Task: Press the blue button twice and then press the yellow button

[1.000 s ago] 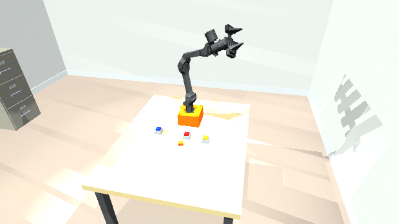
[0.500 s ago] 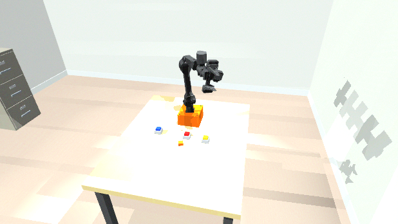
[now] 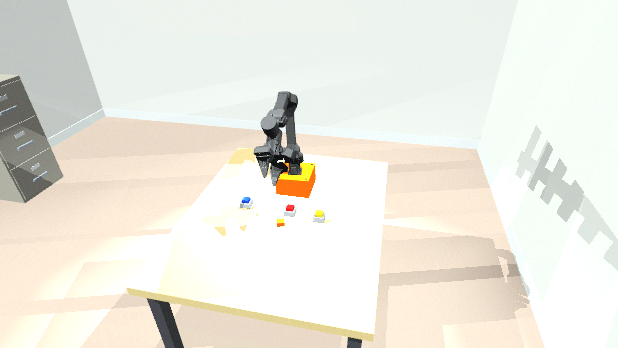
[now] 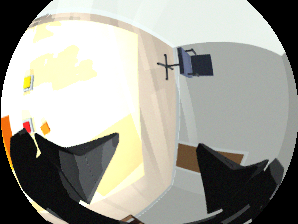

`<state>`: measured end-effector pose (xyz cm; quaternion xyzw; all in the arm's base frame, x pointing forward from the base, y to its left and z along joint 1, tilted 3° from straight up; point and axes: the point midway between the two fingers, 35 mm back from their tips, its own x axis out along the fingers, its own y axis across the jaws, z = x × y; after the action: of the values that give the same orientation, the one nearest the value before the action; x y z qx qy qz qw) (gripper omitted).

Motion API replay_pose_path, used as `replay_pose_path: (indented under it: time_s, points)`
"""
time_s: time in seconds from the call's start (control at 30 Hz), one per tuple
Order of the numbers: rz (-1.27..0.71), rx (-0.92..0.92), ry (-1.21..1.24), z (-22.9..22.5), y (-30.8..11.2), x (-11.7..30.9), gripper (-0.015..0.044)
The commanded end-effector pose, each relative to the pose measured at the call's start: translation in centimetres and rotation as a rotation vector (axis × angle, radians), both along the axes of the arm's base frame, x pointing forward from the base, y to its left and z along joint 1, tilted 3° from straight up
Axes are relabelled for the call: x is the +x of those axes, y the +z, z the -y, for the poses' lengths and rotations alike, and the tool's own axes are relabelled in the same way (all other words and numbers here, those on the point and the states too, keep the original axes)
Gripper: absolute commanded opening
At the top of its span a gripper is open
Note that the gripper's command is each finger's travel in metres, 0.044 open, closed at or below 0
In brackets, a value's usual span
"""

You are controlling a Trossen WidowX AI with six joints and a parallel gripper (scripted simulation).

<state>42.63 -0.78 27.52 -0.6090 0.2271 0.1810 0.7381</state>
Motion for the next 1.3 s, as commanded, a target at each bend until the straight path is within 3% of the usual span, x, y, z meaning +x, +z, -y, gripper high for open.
replay_pose_path:
  time_s: [0.0, 0.3, 0.57, 0.87, 1.03, 1.27]
  points:
    - [-0.153, 0.090, -0.211, 5.8, -4.6, -2.0, 0.0400]
    - [-0.458, 0.363, -0.774, 16.8, -13.3, -12.1, 0.0400]
    - [-0.701, 0.672, -1.340, 20.4, -19.2, -24.8, 0.0400]
    - [-0.712, 0.689, -1.368, 20.4, -19.4, -25.5, 0.0400]
    - [-0.712, 0.689, -1.366, 20.8, -25.3, -25.3, 0.0269]
    - [-0.712, 0.689, -1.366, 20.8, -25.6, -25.3, 0.0085]
